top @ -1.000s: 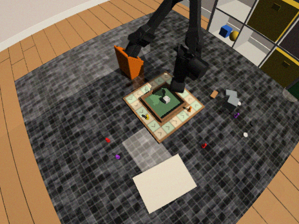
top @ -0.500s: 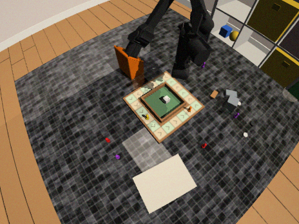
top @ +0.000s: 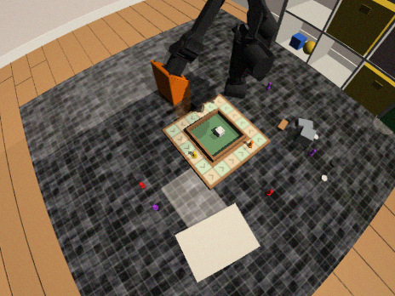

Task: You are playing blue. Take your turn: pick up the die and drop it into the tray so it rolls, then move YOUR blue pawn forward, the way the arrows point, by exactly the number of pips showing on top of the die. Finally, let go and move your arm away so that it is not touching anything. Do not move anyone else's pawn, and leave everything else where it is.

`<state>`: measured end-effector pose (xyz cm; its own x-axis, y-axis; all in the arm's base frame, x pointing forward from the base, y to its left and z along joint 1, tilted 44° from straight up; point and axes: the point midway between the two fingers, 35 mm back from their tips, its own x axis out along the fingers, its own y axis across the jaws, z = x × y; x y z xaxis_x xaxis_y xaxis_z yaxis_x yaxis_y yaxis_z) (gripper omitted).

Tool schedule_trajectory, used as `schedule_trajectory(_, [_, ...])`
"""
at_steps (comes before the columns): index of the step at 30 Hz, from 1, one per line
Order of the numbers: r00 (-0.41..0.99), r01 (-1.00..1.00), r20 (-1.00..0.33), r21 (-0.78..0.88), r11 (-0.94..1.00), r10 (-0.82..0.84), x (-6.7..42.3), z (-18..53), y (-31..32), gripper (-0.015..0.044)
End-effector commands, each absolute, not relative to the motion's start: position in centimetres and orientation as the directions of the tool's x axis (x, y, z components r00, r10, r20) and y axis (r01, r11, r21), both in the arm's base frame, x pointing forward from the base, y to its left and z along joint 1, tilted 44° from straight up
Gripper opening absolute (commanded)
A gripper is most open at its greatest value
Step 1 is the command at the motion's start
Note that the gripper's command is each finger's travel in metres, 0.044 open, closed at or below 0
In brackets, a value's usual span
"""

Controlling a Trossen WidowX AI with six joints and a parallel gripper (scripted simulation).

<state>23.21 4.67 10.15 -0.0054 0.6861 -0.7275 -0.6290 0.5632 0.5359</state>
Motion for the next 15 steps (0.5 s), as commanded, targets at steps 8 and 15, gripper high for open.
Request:
schedule_trajectory(8, [-0.01, -0.623, -0.724, 0.544, 0.562, 0.69, 20.0, 8.5, 6.9, 0.0])
schedule_trajectory(15, [-0.011, -0.623, -0.722, 0.547, 0.56, 0.692, 17.9, 7.2, 8.1, 0.0])
